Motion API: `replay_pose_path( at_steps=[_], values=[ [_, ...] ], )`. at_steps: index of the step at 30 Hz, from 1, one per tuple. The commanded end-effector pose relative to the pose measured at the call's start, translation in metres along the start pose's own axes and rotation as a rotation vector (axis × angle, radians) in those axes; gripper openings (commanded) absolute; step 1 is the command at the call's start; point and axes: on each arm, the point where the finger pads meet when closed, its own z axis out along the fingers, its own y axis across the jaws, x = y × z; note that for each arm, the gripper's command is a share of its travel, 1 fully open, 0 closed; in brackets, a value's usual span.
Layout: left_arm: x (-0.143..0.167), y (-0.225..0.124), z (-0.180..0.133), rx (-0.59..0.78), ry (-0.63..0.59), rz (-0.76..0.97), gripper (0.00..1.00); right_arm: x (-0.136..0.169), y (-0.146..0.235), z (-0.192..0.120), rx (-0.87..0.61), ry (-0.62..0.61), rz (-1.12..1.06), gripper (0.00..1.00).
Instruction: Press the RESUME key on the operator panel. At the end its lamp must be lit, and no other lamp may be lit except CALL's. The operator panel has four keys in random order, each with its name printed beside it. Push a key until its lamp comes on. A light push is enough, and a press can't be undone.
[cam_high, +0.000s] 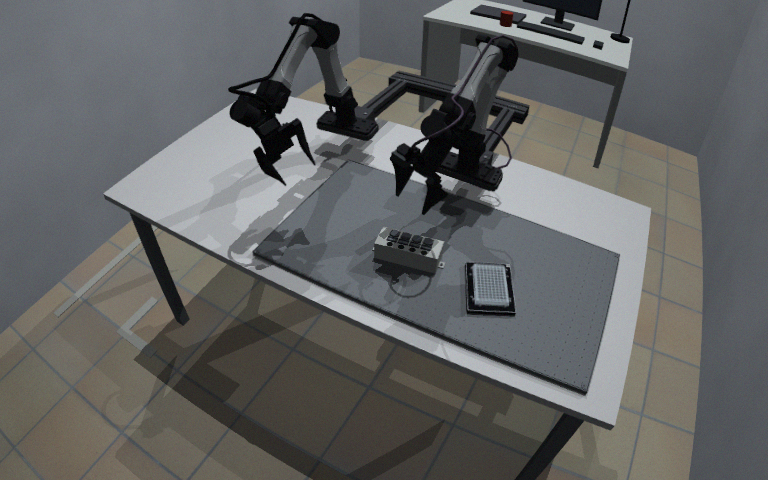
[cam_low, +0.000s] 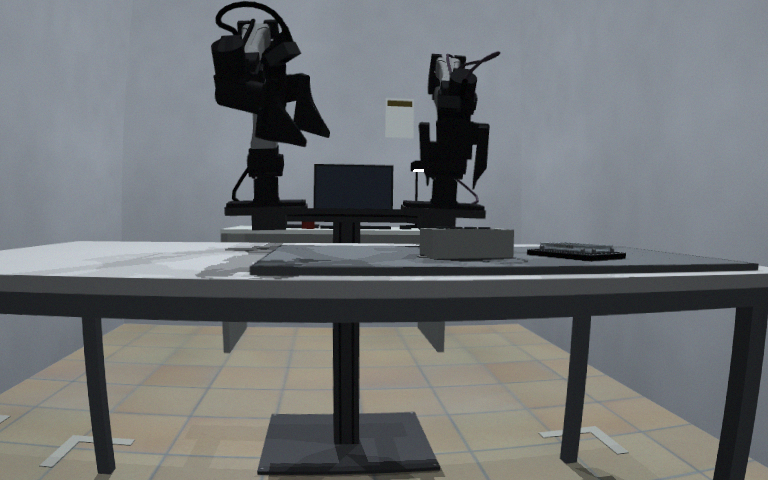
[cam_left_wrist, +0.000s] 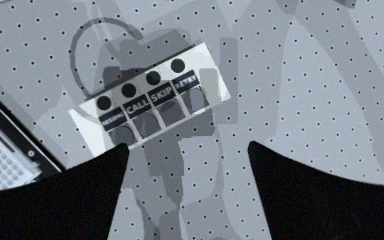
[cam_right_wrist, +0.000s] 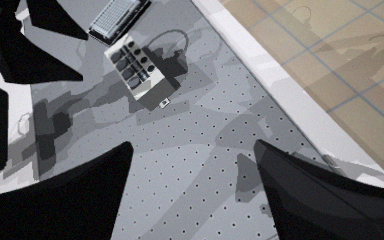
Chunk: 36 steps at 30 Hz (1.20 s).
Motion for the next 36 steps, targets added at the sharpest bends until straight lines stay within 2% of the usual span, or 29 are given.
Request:
replay_pose_path(
  at_steps=[1,7,10,15,19,23,27,29,36],
  values=[
    [-0.012,0.019,0.014,-0.113,-0.086,-0.047,1.00,-0.011,0.035,0.026,-0.221,-0.083,-0.200,1.00],
    [-0.003,0.035,0.025,-0.204,-0.107,-0.098,1.00,-0.017,0.090,0.049,-0.460,-0.195,-0.385,1.00],
    [0.004,0.037,0.028,-0.214,-0.094,-0.105,1.00,-0.014,0.102,0.054,-0.503,-0.205,-0.390,1.00],
    [0.010,0.034,0.028,-0.198,-0.065,-0.095,1.00,-0.010,0.104,0.056,-0.497,-0.183,-0.356,1.00],
    [0.005,0.037,0.026,-0.236,-0.068,-0.173,0.51,-0.012,0.103,0.054,-0.492,-0.185,-0.360,1.00],
    [0.016,0.038,0.024,-0.289,-0.009,-0.313,0.02,-0.012,0.103,0.054,-0.492,-0.185,-0.360,1.00],
    [0.024,0.039,0.022,-0.370,0.056,-0.524,0.00,-0.012,0.103,0.054,-0.492,-0.185,-0.360,1.00],
    [0.024,0.039,0.022,-0.370,0.056,-0.524,0.00,-0.012,0.103,0.054,-0.492,-0.185,-0.360,1.00],
    [0.025,0.046,0.020,-0.514,0.160,-0.911,0.00,-0.012,0.104,0.054,-0.492,-0.185,-0.359,1.00]
  ],
)
